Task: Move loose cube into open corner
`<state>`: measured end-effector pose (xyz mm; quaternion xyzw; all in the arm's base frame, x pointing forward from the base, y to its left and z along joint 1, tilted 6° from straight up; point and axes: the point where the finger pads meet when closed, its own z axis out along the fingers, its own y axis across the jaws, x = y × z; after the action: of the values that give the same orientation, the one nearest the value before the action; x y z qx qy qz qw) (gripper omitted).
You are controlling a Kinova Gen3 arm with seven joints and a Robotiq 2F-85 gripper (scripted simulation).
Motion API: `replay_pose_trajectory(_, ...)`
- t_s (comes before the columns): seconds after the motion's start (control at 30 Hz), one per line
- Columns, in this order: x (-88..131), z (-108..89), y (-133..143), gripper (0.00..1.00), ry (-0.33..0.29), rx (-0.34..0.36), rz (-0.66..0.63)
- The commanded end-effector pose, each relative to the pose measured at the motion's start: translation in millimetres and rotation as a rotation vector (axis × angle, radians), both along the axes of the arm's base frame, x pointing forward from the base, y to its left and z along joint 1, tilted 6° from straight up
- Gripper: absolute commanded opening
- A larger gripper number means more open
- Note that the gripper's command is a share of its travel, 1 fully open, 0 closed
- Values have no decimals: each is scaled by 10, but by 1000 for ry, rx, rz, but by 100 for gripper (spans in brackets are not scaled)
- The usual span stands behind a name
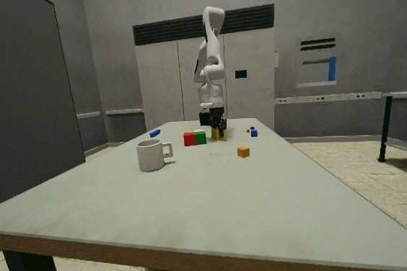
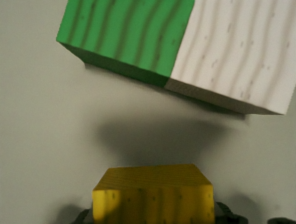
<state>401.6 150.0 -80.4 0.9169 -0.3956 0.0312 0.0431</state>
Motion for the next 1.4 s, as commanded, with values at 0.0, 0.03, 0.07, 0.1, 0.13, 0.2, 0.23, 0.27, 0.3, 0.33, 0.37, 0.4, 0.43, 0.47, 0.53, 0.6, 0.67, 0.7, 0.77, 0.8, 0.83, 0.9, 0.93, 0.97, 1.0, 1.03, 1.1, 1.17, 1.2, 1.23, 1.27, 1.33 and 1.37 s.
replay_pose_trajectory(0.0,2,1,2,10,-1,0,0)
replay_pose_trajectory(0.03,2,1,2,10,-1,0,0)
replay_pose_trajectory(0.07,2,1,2,10,-1,0,0)
replay_pose_trajectory(0.1,2,1,2,10,-1,0,0)
replay_pose_trajectory(0.13,2,1,2,10,-1,0,0)
replay_pose_trajectory(0.2,2,1,2,10,-1,0,0)
replay_pose_trajectory(0.23,2,1,2,10,-1,0,0)
replay_pose_trajectory(0.27,2,1,2,10,-1,0,0)
replay_pose_trajectory(0.3,2,1,2,10,-1,0,0)
replay_pose_trajectory(0.33,2,1,2,10,-1,0,0)
replay_pose_trajectory(0.37,2,1,2,10,-1,0,0)
replay_pose_trajectory(0.4,2,1,2,10,-1,0,0)
replay_pose_trajectory(0.43,2,1,2,10,-1,0,0)
replay_pose_trajectory(0.47,2,1,2,10,-1,0,0)
replay_pose_trajectory(0.53,2,1,2,10,-1,0,0)
replay_pose_trajectory(0.6,2,1,2,10,-1,0,0)
replay_pose_trajectory(0.67,2,1,2,10,-1,0,0)
replay_pose_trajectory(0.7,2,1,2,10,-1,0,0)
replay_pose_trajectory(0.77,2,1,2,10,-1,0,0)
replay_pose_trajectory(0.8,2,1,2,10,-1,0,0)
replay_pose_trajectory(0.83,2,1,2,10,-1,0,0)
replay_pose_trajectory(0.9,2,2,2,10,-1,0,0)
replay_pose_trajectory(0.93,2,4,2,10,-1,0,0)
replay_pose_trajectory(0.97,2,6,2,10,-1,0,0)
replay_pose_trajectory(1.0,2,9,2,10,-1,0,0)
replay_pose_trajectory(1.03,2,13,3,10,-1,0,0)
replay_pose_trajectory(1.1,2,24,4,10,-1,0,0)
replay_pose_trajectory(1.17,1,40,6,10,-1,0,0)
replay_pose_trajectory(1.2,1,50,7,10,-1,0,0)
replay_pose_trajectory(1.23,1,62,8,10,-1,0,0)
replay_pose_trajectory(1.27,1,62,8,10,-1,0,0)
replay_pose_trajectory(1.33,0,74,9,10,-1,0,0)
replay_pose_trajectory(1.37,0,88,11,10,-1,0,0)
